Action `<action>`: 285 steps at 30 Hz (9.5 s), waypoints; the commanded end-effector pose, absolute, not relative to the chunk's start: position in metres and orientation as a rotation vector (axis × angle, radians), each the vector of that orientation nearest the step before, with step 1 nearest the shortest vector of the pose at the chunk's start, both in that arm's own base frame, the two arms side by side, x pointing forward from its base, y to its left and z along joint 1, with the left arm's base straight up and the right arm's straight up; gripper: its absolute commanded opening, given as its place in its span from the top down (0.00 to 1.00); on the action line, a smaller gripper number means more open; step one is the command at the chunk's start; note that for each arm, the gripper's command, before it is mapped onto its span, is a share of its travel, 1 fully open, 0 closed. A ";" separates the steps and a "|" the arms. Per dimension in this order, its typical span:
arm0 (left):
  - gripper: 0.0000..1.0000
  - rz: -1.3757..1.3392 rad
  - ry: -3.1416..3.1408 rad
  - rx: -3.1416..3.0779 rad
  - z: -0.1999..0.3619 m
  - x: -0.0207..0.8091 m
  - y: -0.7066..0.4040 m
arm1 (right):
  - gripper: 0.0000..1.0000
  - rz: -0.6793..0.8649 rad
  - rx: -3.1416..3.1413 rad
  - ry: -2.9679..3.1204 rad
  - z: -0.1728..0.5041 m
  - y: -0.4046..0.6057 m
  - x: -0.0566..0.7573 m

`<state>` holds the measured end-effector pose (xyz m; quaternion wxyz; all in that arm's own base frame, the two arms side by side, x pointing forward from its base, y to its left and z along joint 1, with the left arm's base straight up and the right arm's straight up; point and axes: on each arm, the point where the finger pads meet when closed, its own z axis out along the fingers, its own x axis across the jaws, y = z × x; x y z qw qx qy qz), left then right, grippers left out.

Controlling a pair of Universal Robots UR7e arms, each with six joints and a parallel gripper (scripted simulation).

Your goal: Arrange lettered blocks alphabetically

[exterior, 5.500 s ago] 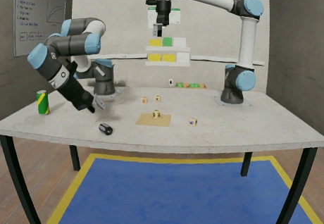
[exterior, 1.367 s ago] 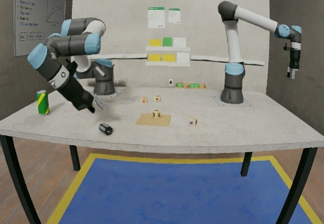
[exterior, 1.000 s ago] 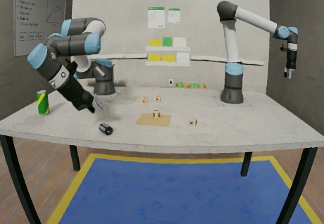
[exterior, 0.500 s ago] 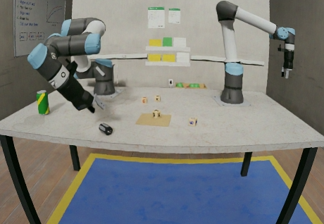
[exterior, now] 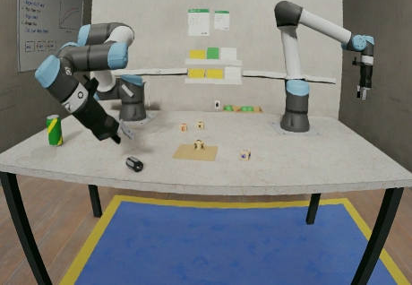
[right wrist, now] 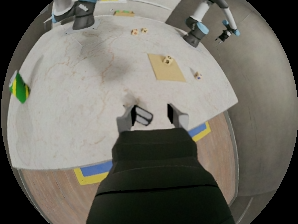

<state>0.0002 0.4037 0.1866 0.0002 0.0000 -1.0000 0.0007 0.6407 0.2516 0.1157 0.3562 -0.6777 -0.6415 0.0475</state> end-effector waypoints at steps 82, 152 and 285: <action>0.00 0.000 -3.142 0.000 0.187 0.000 0.404 | 0.00 0.010 -2.187 -2.197 0.191 0.015 0.419; 0.00 0.000 -3.142 0.000 0.187 0.000 0.404 | 0.00 0.300 -1.945 -2.210 0.126 0.589 0.452; 0.00 0.000 -3.142 0.000 0.187 0.000 0.404 | 0.00 0.308 -1.941 -2.211 0.126 0.432 0.393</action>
